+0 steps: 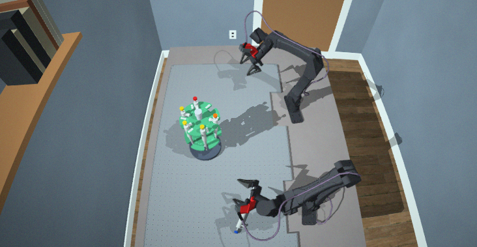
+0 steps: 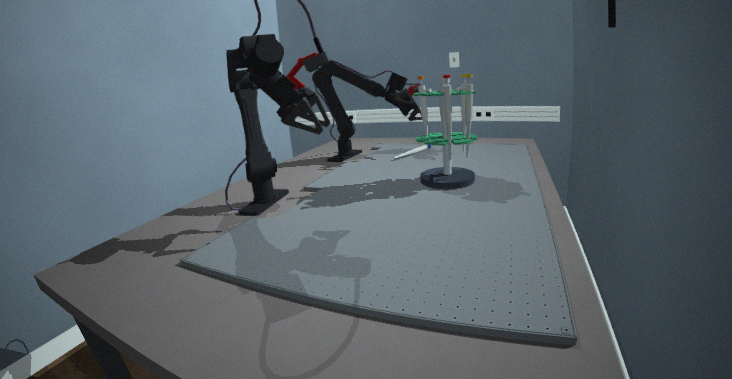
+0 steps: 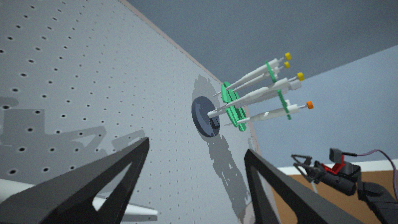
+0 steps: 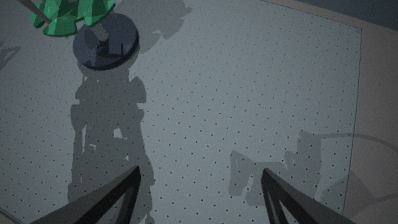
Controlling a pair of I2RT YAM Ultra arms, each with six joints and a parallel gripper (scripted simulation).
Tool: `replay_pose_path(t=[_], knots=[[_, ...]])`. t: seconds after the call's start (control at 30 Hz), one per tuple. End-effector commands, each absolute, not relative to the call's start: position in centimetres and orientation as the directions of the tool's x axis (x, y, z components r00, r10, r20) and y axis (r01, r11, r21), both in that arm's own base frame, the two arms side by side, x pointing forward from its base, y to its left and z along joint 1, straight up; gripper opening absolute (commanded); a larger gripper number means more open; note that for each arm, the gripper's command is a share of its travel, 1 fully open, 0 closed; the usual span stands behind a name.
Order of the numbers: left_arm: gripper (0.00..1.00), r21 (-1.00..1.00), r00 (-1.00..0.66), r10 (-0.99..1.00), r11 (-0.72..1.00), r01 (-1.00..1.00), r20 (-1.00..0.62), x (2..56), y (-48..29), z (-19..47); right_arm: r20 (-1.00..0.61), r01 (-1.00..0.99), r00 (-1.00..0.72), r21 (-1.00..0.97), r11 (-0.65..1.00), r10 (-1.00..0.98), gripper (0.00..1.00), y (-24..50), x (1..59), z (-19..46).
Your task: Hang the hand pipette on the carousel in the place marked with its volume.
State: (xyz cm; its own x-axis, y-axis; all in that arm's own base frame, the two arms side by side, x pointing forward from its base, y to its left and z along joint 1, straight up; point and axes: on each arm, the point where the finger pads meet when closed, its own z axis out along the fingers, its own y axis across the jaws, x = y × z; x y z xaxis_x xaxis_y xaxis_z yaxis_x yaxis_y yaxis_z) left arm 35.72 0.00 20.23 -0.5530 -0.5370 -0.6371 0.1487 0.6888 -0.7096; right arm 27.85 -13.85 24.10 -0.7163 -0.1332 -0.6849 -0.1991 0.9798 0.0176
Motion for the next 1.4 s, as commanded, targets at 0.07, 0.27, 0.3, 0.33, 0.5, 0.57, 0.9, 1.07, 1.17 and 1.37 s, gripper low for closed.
replay_pose_path(t=[0.07, 0.27, 0.3, 0.33, 0.5, 0.57, 0.9, 1.07, 1.17, 1.37], knots=[[1.0, -0.49, -0.66, -0.279, 0.857, 0.156, -0.698, 33.7, 3.1, 21.9, -0.712, -0.204, -0.687, -0.009, 0.979, -0.149, 1.0, -14.2, 28.3, 25.3], [1.0, -0.315, -0.642, -0.132, 0.932, 0.18, -0.755, 32.0, 6.5, 23.2, -0.712, -0.204, -0.687, -0.009, 0.979, -0.149, 1.0, -14.2, 28.3, 25.3], [1.0, -0.281, -0.64, -0.104, 0.943, 0.181, -0.761, 31.7, 7.4, 23.4, -0.712, -0.204, -0.687, -0.009, 0.979, -0.149, 1.0, -14.2, 28.3, 25.3], [1.0, -0.247, -0.639, -0.074, 0.951, 0.185, -0.766, 31.4, 7.9, 23.6, -0.712, -0.204, -0.687, -0.009, 0.979, -0.149, 1.0, -14.2, 28.3, 25.3], [1.0, -0.095, -0.646, 0.067, 0.972, 0.213, -0.761, 30.6, 9.5, 24.3, -0.712, -0.204, -0.687, -0.009, 0.979, -0.149, 1.0, -14.2, 28.3, 25.3], [1.0, -0.033, -0.664, 0.126, 0.975, 0.221, -0.737, 29.9, 11.4, 24.7, -0.712, -0.204, -0.687, -0.009, 0.979, -0.149, 1.0, -14.2, 28.3, 25.3], [1.0, 0.009, -0.678, 0.185, 0.967, 0.255, -0.712, 29.0, 12.7, 25.3, -0.712, -0.204, -0.687, -0.009, 0.979, -0.149, 1.0, -14.2, 28.3, 25.3], [1.0, 0.009, -0.678, 0.185, 0.967, 0.255, -0.712, 29.0, 12.7, 25.3, -0.712, -0.204, -0.687, -0.009, 0.979, -0.149, 1.0, -14.2, 28.3, 25.3], [0.49, -0.045, -0.668, 0.085, 0.984, 0.174, -0.74, 29.3, 10.3, 24.6, -0.712, -0.204, -0.687, -0.009, 0.979, -0.149, 1.0, -14.2, 28.3, 25.3], [0.49, -0.165, -0.625, -0.112, 0.986, 0.028, -0.773, 30.0, 6.1, 23.8, -0.712, -0.204, -0.687, -0.009, 0.979, -0.149, 1.0, -14.2, 28.3, 25.3]])
